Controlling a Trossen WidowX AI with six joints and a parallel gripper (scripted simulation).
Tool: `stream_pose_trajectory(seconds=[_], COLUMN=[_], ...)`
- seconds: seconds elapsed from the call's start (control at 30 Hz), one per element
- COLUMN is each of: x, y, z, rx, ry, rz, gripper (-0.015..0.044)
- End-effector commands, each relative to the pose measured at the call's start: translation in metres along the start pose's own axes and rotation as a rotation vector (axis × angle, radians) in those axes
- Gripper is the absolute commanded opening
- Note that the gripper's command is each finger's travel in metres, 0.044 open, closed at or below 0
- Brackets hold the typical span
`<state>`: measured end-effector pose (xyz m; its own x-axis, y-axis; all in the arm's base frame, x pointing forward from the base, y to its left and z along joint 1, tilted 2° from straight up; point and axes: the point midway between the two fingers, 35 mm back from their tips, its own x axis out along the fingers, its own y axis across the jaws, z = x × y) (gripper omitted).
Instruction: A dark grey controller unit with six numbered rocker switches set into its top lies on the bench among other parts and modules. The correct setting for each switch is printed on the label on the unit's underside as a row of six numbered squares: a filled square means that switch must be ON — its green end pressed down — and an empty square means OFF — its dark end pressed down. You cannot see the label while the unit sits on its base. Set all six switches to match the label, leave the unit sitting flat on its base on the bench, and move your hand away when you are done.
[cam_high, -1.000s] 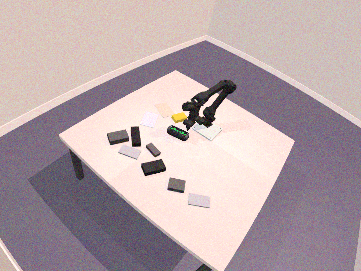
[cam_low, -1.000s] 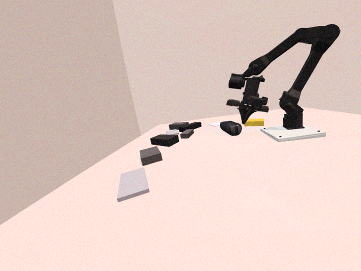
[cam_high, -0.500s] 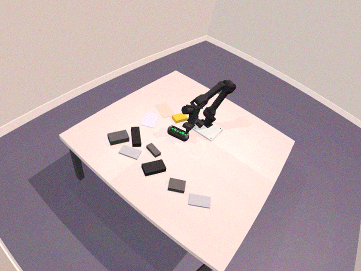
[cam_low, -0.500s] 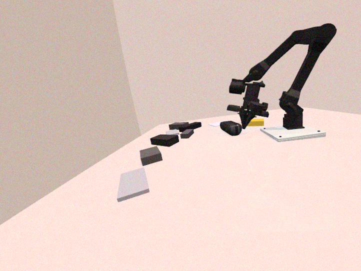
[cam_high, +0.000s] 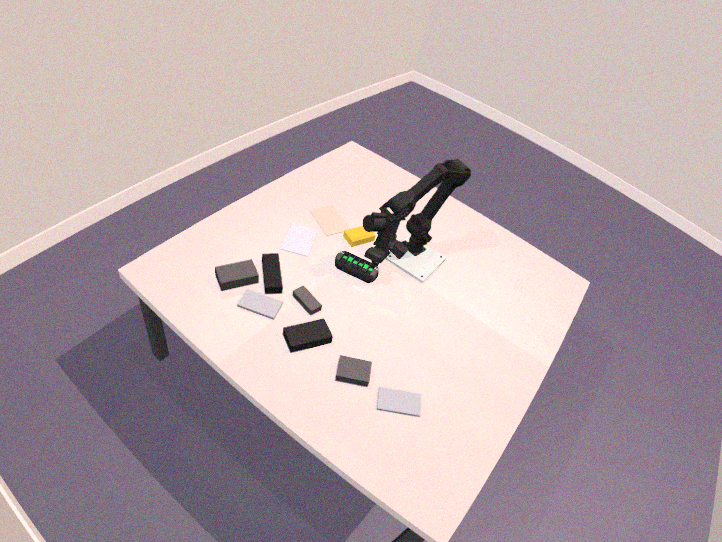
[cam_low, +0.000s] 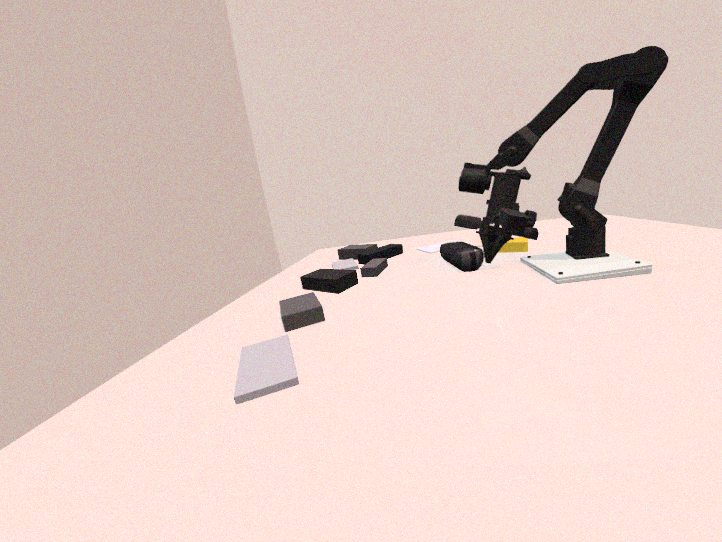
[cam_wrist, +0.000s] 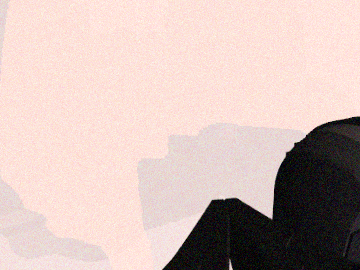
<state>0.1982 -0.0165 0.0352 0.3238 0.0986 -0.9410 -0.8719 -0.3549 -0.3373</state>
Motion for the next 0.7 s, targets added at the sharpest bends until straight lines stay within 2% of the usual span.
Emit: stream_pose_trajectory(seconds=[0.0, 0.67], x=[0.0021, 0.0045], y=[-0.0002, -0.0077], z=[-0.0006, -0.0006], rx=[0.002, 0.002], ry=[0.002, 0.002], rz=[0.009, 0.008], gripper=[0.0, 0.0])
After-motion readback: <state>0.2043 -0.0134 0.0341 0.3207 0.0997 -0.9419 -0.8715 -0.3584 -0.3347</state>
